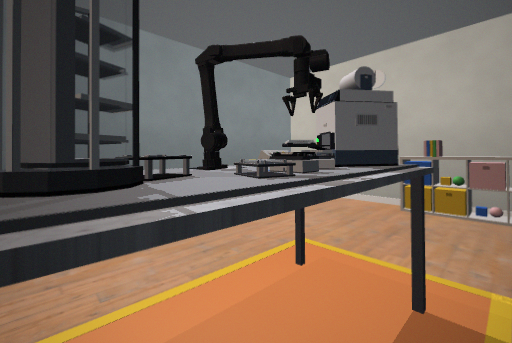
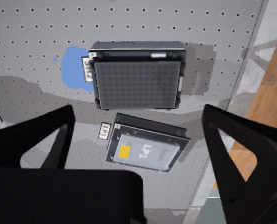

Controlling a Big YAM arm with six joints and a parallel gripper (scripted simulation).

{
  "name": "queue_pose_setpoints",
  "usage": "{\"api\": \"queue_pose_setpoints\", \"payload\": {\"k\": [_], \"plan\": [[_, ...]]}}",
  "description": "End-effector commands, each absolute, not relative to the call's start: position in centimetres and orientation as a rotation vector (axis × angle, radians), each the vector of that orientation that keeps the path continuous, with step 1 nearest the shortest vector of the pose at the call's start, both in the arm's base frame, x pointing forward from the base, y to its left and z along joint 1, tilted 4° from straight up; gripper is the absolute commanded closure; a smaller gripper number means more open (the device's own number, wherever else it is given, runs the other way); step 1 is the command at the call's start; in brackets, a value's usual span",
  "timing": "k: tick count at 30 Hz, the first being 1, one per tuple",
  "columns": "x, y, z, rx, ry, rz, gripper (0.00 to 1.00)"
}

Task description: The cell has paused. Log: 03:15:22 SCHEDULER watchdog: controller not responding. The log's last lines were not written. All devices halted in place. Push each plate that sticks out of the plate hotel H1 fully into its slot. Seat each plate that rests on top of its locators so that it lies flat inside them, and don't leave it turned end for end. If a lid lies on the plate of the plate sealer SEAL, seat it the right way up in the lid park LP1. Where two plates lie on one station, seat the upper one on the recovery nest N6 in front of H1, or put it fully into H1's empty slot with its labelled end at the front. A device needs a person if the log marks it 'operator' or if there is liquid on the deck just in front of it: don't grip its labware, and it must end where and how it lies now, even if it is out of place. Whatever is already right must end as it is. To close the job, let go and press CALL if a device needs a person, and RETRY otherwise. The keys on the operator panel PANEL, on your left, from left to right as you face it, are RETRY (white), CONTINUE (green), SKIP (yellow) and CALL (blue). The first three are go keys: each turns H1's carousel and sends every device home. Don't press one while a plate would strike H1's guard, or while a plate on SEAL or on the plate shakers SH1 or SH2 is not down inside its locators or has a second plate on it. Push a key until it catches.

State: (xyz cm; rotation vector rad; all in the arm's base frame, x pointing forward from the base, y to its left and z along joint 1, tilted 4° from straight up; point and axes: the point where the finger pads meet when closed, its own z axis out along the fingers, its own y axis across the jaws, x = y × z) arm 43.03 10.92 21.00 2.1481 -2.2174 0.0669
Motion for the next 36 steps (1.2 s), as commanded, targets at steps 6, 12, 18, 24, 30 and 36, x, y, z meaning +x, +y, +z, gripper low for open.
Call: {"api": "queue_pose_setpoints", "payload": {"k": [6,12,18,24,30,36], "plan": [[44.0,11.9,25.9,2.183,-2.256,0.113,0.0],[44.1,12.0,26.5,2.181,-2.249,0.107,0.0],[43.1,13.9,24.3,1.926,-2.429,0.08,0.0],[43.3,16.1,25.3,1.69,-2.638,0.1,0.0],[43.0,17.5,25.3,1.515,-2.752,0.1,0.0],[42.5,19.5,25.2,1.234,-2.894,0.096,0.0]]}}
